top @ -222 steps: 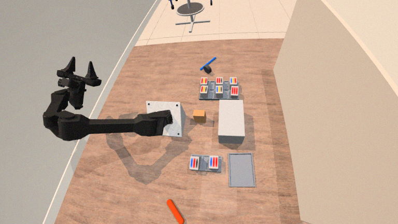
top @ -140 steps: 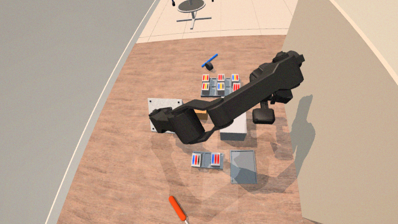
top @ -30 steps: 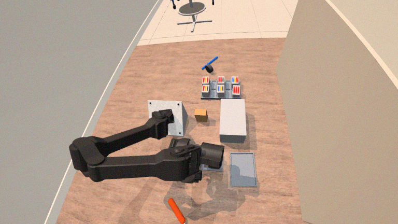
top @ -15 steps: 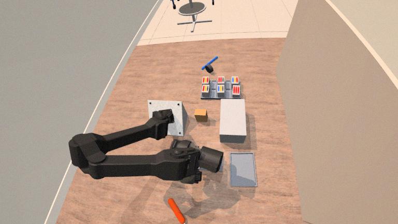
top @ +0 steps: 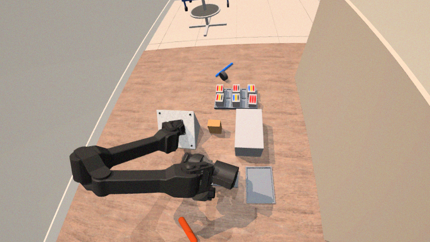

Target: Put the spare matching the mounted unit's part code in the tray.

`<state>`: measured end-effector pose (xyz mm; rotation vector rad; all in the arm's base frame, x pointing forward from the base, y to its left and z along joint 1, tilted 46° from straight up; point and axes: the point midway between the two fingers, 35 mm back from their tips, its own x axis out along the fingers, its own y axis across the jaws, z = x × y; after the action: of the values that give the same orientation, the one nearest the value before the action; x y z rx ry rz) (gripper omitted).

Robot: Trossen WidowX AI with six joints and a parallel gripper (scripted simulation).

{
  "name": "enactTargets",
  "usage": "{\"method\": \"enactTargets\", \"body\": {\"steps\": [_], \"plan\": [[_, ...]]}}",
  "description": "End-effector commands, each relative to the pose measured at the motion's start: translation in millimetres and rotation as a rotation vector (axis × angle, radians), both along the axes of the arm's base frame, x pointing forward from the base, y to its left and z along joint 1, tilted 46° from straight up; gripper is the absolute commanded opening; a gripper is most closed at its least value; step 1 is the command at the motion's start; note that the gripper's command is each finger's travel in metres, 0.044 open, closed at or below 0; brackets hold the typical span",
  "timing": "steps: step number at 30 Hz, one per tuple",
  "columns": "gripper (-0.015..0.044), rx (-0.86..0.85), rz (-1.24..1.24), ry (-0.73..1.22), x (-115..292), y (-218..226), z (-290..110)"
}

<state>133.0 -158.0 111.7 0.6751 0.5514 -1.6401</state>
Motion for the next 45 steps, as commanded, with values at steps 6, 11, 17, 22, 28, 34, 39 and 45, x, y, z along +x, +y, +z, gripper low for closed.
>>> {"method": "enactTargets", "body": {"steps": [6, 11, 17, 22, 28, 34, 39, 45], "plan": [[0.0000, 0.000, 0.000, -0.001, 0.2, 0.0, 0.2], [0.0000, 0.000, 0.000, -0.001, 0.2, 0.0, 0.2], [0.0000, 0.007, 0.001, -0.002, 2.9, 7.1, 5.4], [0.0000, 0.016, 0.001, -0.001, 6.8, 21.2, 16.9], [0.0000, 0.016, 0.001, 0.003, 9.2, 37.5, 32.4], [0.0000, 0.005, 0.002, 0.007, 9.2, 52.9, 49.7], [0.0000, 0.001, 0.002, 0.008, 8.9, 56.5, 54.3], [0.0000, 0.002, 0.004, 0.010, 11.2, 58.5, 55.6]]}}
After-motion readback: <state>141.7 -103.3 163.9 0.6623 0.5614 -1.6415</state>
